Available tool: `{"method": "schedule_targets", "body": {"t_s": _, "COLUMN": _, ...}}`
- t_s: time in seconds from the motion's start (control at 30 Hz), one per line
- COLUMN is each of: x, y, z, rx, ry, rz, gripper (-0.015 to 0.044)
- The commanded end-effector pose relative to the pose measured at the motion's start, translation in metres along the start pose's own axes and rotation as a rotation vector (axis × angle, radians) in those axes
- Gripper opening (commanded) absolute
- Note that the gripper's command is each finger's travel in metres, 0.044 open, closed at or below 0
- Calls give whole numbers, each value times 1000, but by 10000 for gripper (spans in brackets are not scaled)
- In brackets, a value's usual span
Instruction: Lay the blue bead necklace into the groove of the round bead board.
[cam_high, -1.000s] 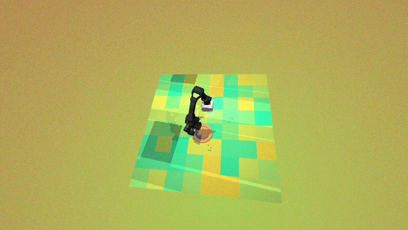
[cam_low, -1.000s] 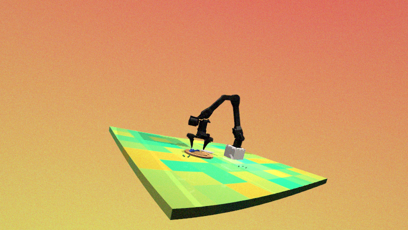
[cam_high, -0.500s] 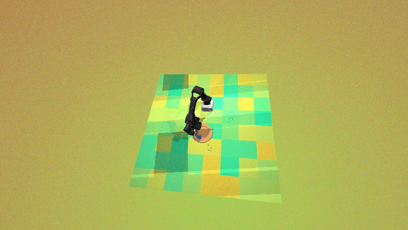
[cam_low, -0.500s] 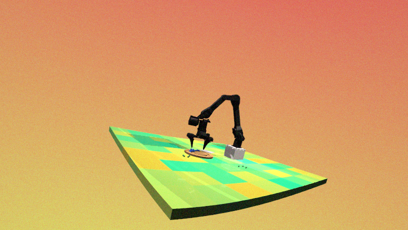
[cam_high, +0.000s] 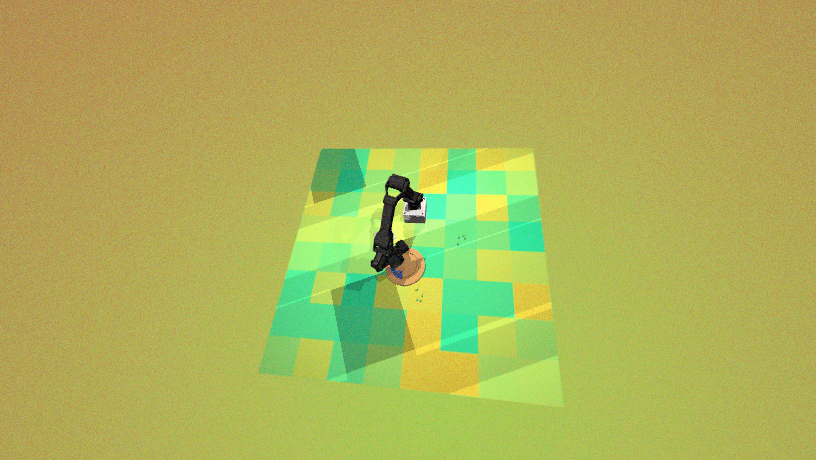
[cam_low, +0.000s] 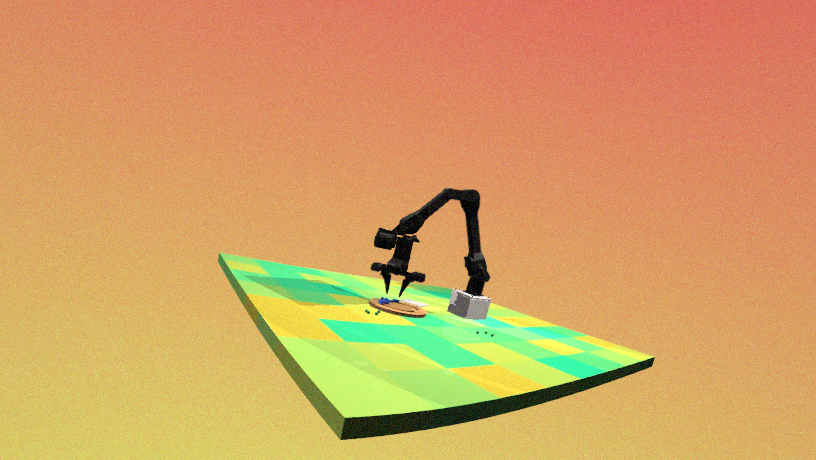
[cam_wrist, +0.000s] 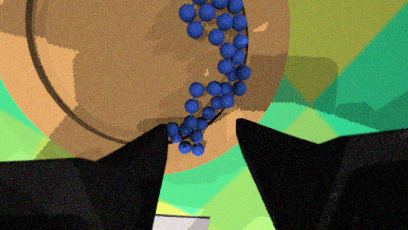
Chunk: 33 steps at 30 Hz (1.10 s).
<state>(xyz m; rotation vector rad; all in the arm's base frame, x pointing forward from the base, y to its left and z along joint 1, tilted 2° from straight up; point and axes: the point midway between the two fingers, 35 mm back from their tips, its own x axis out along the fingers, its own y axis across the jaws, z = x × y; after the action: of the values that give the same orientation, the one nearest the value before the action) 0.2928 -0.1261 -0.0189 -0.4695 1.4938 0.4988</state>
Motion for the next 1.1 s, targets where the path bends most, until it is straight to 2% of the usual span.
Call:
{"method": "schedule_targets", "body": {"t_s": 0.0, "x": -13, "y": 1, "z": 45, "rx": 734, "ry": -6, "rz": 0, "gripper": 200}}
{"method": "schedule_targets", "body": {"t_s": 0.43, "x": -21, "y": 4, "z": 67, "rx": 1229, "ry": -6, "rz": 5, "gripper": 200}}
{"method": "schedule_targets", "body": {"t_s": 1.07, "x": -21, "y": 4, "z": 67, "rx": 1236, "ry": -6, "rz": 5, "gripper": 200}}
